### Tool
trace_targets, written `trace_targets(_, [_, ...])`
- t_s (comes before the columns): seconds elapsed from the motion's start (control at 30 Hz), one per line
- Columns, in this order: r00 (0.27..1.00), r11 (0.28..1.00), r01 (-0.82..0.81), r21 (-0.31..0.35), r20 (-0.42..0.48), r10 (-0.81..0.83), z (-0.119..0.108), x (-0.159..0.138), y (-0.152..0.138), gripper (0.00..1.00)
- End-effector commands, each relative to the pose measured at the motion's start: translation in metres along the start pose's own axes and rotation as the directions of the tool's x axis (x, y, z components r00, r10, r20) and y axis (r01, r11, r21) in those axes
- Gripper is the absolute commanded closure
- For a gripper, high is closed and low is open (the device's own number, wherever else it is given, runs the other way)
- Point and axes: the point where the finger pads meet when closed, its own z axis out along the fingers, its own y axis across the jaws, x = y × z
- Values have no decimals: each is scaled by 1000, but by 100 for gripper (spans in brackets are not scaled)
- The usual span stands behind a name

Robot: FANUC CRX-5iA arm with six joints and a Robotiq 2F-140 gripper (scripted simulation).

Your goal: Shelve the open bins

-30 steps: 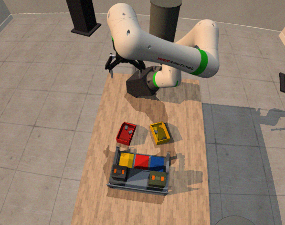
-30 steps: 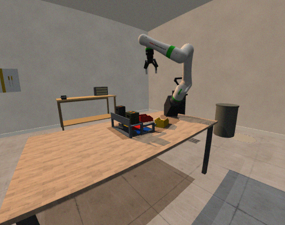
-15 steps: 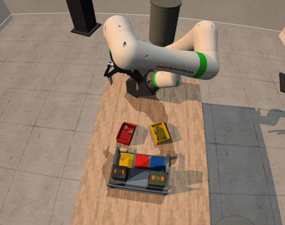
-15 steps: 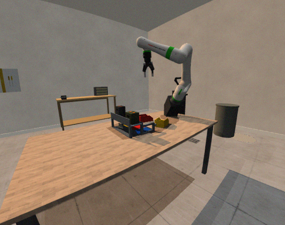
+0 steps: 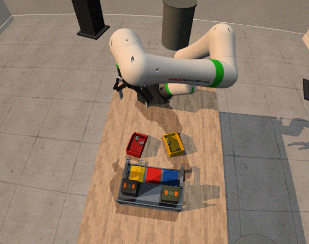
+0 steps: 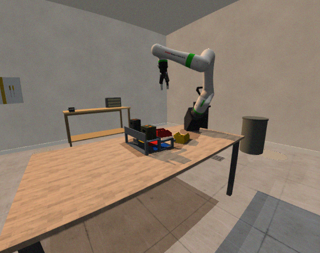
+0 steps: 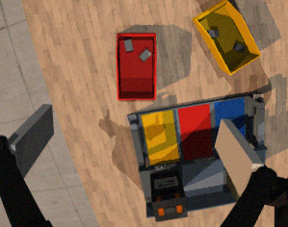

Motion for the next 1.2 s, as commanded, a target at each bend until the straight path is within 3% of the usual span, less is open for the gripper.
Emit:
trace_targets(0.0, [995,995,-102,-16,12,102,15,-16,5,0])
trace_targets(0.23, [995,995,-102,-16,12,102,15,-16,5,0])
trace_targets(0.5, [936,934,-349,-75,20,351,55,-52,22,0])
trace_targets(0.8, [936,934,-349,-75,20,351,55,-52,22,0])
trace_targets(0.93, [903,900,-426,-96,16,429,68,-63,28,0])
trace_targets(1.1, [798,789,-598,-143,-10,603,99,-88,45,0])
trace_targets(1.17, [796,787,-601,-144,-11,606,99,-89,46,0])
